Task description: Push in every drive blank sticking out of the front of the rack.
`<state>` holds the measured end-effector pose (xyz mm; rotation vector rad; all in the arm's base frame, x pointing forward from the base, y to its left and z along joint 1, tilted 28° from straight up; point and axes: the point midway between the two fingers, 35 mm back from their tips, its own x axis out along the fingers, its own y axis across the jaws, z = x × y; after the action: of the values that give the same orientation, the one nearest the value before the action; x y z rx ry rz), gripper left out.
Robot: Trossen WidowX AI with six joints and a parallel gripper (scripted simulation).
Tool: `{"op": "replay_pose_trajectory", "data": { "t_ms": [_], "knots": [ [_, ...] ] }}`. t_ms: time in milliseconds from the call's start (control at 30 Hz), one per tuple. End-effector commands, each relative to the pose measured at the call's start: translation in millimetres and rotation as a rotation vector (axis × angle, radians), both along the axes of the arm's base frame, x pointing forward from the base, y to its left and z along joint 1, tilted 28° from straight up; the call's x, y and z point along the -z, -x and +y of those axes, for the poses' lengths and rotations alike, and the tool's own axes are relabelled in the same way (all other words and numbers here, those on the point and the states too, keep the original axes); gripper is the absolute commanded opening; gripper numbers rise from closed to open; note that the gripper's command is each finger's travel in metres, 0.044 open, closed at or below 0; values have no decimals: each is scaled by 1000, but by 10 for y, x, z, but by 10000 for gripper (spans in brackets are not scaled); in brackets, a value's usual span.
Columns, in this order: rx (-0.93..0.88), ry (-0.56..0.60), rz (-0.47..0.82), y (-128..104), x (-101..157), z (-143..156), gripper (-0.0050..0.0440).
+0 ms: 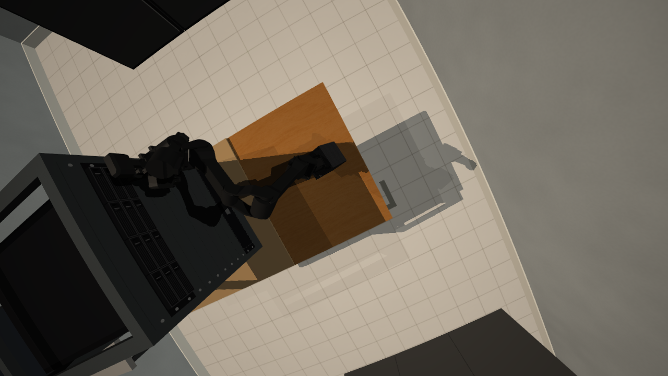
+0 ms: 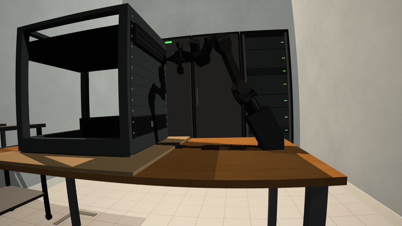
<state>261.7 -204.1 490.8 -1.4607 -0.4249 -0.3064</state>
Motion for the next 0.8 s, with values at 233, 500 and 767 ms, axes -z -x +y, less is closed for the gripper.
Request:
{"op": "replay_pose_trajectory", "data": {
  "t_ms": [233, 500, 767],
  "knots": [
    [3, 23, -15, 5, -97, 34, -50],
    [3, 23, -15, -14, -112, 37, -50],
    [3, 23, -15, -16, -113, 37, -50]
  ]
}}
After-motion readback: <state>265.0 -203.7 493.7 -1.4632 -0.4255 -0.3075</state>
